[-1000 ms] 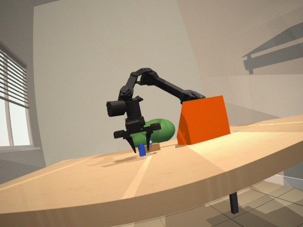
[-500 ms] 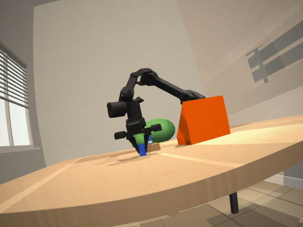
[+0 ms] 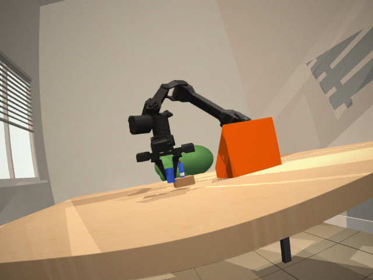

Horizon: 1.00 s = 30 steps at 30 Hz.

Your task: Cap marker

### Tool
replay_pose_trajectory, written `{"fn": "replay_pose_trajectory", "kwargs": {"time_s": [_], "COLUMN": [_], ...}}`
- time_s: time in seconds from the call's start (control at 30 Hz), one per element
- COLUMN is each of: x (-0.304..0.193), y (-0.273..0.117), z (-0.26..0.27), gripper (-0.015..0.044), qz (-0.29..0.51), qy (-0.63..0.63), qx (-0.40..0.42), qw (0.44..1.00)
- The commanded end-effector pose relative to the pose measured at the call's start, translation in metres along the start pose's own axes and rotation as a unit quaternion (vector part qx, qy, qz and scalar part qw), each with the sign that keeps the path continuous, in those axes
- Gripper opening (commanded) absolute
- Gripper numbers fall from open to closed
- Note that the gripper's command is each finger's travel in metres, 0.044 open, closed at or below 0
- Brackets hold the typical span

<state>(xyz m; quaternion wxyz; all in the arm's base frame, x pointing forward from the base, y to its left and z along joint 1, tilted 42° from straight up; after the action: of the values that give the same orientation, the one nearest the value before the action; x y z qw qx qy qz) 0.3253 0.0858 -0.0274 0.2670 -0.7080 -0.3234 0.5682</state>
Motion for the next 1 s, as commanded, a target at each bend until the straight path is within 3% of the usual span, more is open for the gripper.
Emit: {"fn": "replay_pose_trajectory", "kwargs": {"time_s": [0.0, 0.33, 0.97], "x": [0.000, -0.002, -0.056], "y": [-0.015, -0.032, -0.057], "z": [0.000, 0.001, 0.005], "gripper": [0.0000, 0.0000, 0.0000], "qz": [-0.002, 0.000, 0.000], "qy": [-0.001, -0.005, -0.006], "qx": [0.001, 0.003, 0.004], "qw": [1.000, 1.000, 1.000]}}
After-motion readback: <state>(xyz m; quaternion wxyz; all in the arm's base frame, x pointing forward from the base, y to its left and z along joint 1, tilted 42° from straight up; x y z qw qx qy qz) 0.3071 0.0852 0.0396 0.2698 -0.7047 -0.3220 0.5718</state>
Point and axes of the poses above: the point midway between the two fingers, 35 mm back from their tips, its own y axis out along the fingers, its own z axis across the jaws, x = y × z, the point moved 3 cm from there along -y, back along the fingers
